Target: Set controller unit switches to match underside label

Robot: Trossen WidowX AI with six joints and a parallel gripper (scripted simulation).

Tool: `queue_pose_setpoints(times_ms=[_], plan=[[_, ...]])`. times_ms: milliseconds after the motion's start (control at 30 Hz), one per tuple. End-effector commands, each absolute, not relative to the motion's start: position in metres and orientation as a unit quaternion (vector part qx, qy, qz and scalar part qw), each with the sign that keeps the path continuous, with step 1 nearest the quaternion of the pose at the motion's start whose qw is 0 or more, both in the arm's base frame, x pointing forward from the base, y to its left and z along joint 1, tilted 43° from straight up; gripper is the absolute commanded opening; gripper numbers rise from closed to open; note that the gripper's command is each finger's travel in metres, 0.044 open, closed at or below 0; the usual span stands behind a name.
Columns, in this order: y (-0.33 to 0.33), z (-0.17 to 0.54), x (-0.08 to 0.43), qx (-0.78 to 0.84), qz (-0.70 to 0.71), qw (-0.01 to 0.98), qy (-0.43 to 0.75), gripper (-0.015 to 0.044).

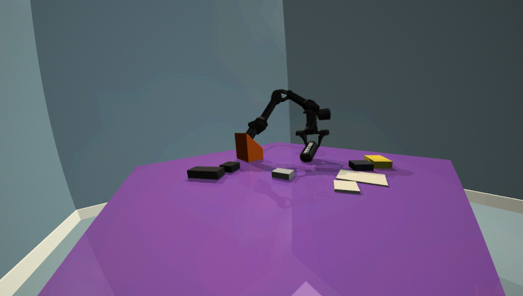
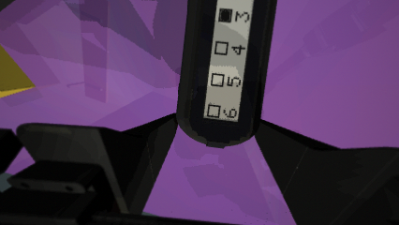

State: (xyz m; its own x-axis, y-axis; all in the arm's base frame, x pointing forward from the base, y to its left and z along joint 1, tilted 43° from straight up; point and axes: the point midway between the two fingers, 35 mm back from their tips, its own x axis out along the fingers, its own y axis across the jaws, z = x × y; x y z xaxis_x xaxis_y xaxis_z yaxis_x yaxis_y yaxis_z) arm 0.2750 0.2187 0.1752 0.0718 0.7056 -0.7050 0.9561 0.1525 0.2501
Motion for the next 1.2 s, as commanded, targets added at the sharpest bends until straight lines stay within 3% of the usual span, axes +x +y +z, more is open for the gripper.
queue_pose_setpoints(times_ms=[0,1167], plan=[[0.219,0.167,0.274,0.628,-0.182,0.372,0.659,0.0338],[0.244,0.155,0.273,0.628,-0.181,0.371,0.660,0.0338]])
